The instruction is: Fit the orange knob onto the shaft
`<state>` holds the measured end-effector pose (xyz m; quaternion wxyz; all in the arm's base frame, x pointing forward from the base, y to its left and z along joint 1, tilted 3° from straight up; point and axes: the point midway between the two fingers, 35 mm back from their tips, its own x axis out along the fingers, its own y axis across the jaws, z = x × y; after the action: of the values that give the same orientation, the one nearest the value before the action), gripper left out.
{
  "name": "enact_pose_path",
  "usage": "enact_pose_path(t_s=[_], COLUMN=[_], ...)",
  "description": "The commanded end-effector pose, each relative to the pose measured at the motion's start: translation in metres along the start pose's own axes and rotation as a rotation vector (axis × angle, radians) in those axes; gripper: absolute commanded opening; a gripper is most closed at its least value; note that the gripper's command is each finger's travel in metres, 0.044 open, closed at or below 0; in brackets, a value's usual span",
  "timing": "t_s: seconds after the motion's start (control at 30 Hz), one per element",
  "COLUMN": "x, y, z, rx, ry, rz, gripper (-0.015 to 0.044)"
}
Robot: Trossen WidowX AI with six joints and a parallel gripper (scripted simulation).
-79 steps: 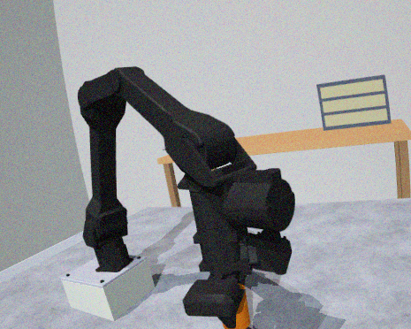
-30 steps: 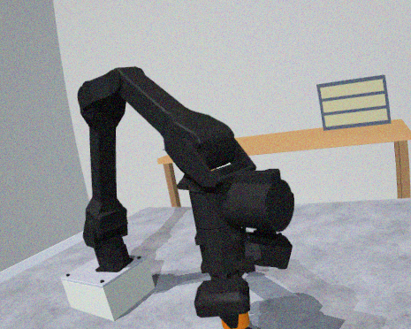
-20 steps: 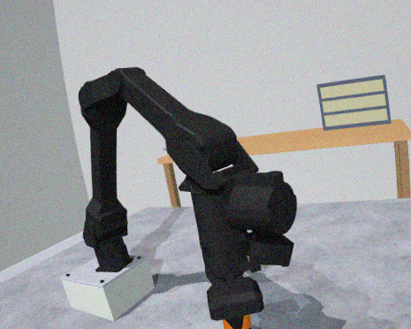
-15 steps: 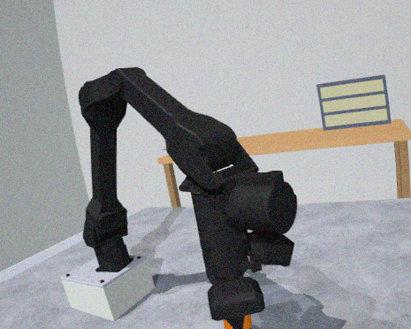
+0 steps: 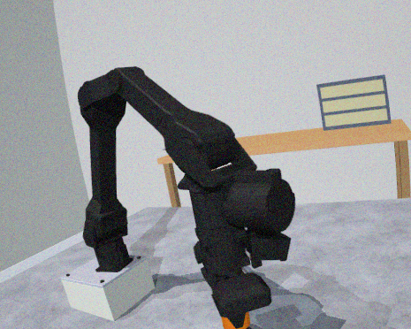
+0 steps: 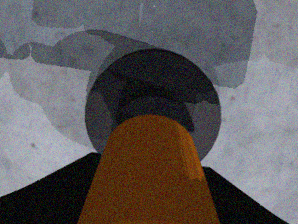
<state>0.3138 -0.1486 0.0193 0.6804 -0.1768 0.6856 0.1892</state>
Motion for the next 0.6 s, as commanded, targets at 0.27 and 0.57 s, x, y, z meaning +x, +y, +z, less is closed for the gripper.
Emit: enact_pose_path(t_s=[0.27,0.57], x=[-0.0017,-0.0007], y=[0.0023,-0.0019], z=[-0.0019,0.0012], rx=[-0.082,-0.082], ry=[0.0,0.0], rz=[-0.004,-0.004], gripper=[0.0,0.0])
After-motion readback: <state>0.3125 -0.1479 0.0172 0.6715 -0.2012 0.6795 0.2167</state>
